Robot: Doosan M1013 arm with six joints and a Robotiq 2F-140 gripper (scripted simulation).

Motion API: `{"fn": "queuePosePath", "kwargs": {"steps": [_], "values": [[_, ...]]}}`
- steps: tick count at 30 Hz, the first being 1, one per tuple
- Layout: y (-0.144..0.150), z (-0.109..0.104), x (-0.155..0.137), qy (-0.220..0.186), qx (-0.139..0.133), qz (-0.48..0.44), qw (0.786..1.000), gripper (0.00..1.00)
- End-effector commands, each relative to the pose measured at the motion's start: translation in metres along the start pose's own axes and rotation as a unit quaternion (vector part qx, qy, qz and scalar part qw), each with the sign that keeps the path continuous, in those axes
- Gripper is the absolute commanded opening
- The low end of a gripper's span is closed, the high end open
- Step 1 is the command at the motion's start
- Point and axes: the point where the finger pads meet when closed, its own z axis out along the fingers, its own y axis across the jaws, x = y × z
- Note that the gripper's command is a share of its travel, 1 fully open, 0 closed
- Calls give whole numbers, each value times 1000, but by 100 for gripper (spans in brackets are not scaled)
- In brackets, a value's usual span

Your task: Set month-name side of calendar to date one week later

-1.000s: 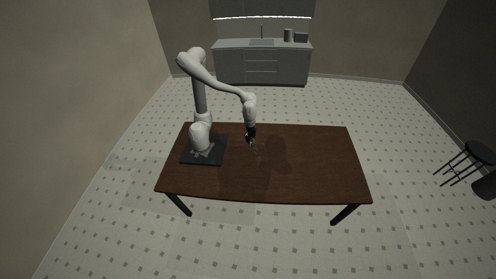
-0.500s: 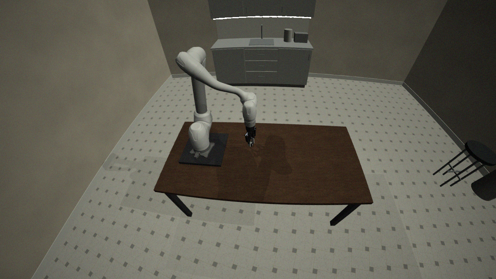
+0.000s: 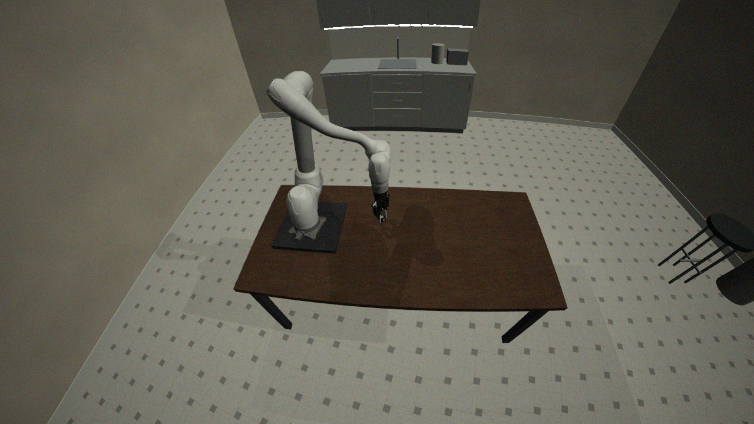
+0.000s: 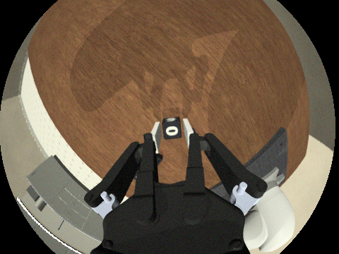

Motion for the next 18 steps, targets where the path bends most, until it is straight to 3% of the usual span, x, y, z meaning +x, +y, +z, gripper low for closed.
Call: {"fn": "queuePosePath", "kwargs": {"steps": [1,2,3,18], "values": [[0,0,0,0,0,0,1000,36],[0,0,0,0,0,0,1000,36],[0,0,0,0,0,0,1000,25],[0,0,0,0,0,0,1000,25]]}}
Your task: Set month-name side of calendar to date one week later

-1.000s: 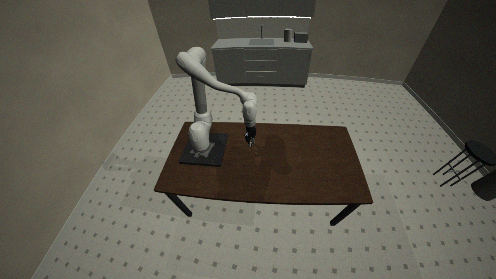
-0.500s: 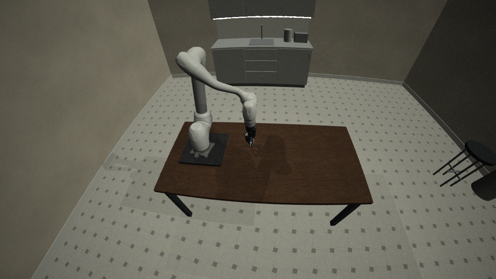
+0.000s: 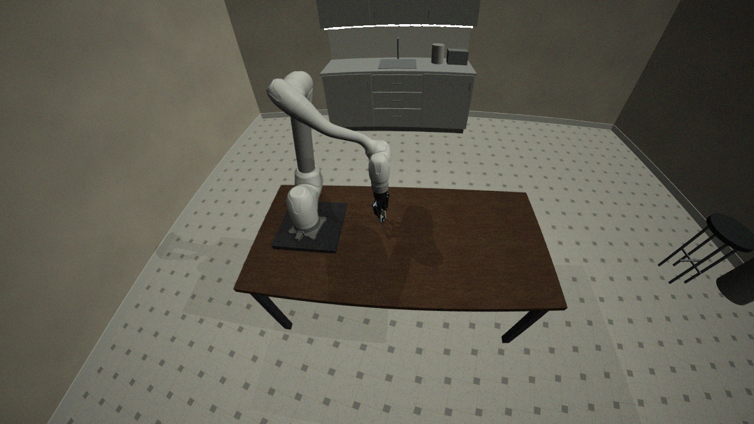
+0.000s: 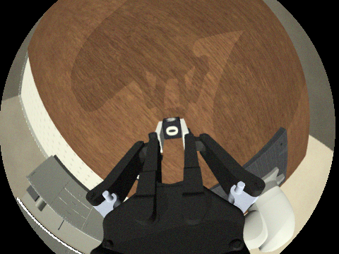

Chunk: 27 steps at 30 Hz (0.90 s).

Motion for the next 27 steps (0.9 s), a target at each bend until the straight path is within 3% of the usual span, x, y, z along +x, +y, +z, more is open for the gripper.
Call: {"fn": "queuePosePath", "kwargs": {"steps": [1,20,27], "values": [[0,0,0,0,0,0,1000,25],[0,0,0,0,0,0,1000,25],[0,-24,0,0,0,0,1000,25]]}}
